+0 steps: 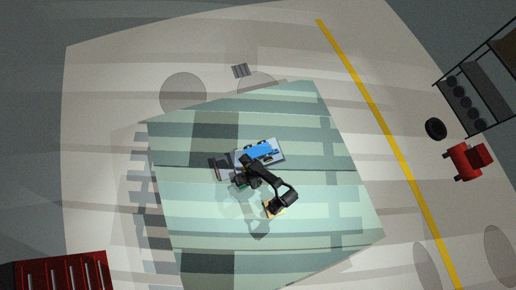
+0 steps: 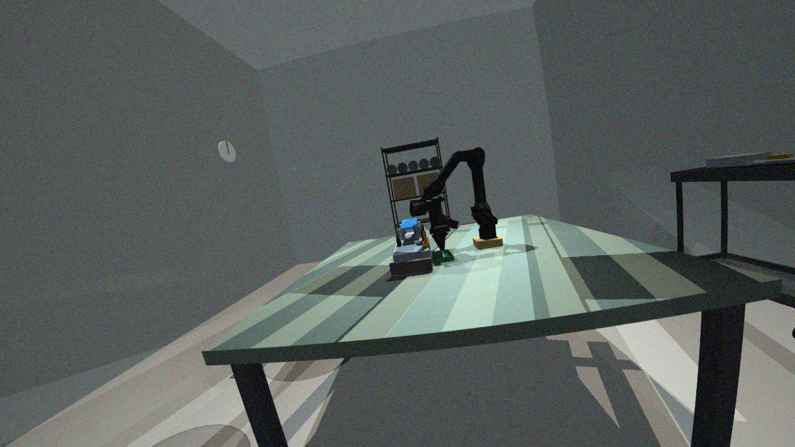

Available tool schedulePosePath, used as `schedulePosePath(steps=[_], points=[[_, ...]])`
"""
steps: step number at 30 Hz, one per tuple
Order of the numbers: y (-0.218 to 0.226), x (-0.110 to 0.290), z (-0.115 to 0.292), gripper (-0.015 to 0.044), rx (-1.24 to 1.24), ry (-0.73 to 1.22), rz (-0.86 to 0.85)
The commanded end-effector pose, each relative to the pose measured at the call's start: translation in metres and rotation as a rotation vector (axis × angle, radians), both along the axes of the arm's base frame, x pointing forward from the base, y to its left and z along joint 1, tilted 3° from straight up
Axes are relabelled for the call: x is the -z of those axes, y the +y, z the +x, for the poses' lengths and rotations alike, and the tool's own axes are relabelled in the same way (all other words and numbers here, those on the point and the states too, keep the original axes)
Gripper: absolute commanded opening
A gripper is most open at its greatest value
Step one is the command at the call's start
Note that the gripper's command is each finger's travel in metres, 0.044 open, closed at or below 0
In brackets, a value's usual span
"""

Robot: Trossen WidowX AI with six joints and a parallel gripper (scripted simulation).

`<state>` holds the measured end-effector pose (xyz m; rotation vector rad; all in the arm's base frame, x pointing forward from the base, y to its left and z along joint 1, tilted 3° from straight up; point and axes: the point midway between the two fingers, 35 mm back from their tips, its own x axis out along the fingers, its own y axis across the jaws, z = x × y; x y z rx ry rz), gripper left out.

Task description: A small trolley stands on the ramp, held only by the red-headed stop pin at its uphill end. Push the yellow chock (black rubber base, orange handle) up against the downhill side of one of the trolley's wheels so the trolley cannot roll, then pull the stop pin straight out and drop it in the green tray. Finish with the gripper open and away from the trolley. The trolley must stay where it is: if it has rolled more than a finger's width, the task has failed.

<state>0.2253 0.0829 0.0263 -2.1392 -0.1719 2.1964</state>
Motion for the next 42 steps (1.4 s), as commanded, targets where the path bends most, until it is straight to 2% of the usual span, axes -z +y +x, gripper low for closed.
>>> schedulePosePath(steps=[1, 10, 16, 22, 28, 32, 42], points=[[-0.002, 0.002, 0.001, 0.0190, -0.002, -0.002, 0.004], [-0.007, 0.006, 0.002, 0.0190, -0.002, -0.002, 0.004], [-0.005, 0.004, 0.000, 0.0340, -0.001, 0.002, 0.005], [-0.005, 0.003, 0.001, 0.0340, -0.001, 0.002, 0.005], [-0.006, -0.020, 0.000, 0.0340, -0.002, -0.002, 0.004], [-0.005, -0.032, 0.001, 0.0440, -0.002, -0.002, 0.004], [-0.005, -0.063, 0.002, 0.0440, -0.002, -0.002, 0.004]])
